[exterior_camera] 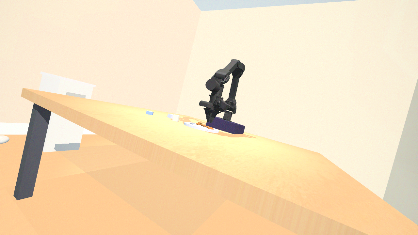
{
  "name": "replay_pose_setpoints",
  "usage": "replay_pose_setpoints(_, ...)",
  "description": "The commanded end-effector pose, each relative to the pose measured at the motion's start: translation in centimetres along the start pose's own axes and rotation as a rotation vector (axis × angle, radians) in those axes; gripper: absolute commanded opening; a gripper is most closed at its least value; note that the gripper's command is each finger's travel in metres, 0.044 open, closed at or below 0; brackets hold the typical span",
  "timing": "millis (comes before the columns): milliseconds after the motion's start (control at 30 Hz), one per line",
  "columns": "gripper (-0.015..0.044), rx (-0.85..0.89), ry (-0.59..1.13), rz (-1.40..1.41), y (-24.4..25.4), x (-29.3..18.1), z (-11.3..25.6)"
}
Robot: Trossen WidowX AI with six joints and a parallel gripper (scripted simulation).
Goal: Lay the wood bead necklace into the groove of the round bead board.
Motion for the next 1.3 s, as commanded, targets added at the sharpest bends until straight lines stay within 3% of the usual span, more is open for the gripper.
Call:
replay_pose_setpoints(0,0.012,-0.002,-0.001,0.001,0.0,0.0,-0.4)
replay_pose_setpoints(700,0.012,0.004,-0.001,0.009,0.1,0.1,-3.2)
replay_pose_setpoints(867,0.0,0.003,0.0,0.008,0.0,0.1,-3.0)
replay_pose_setpoints(1267,0.0,0.003,0.0,0.008,0.0,0.1,-3.0)
Point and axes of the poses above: the point midway between the two fingers, 35 mm back from their tips, its own z axis back along the fingers, its own y axis across the jaws, x = y × z, the point moved 8 cm from there along z, back along the fingers, and after that the axes turned 3 degrees about -z, right-handed, at the moved point
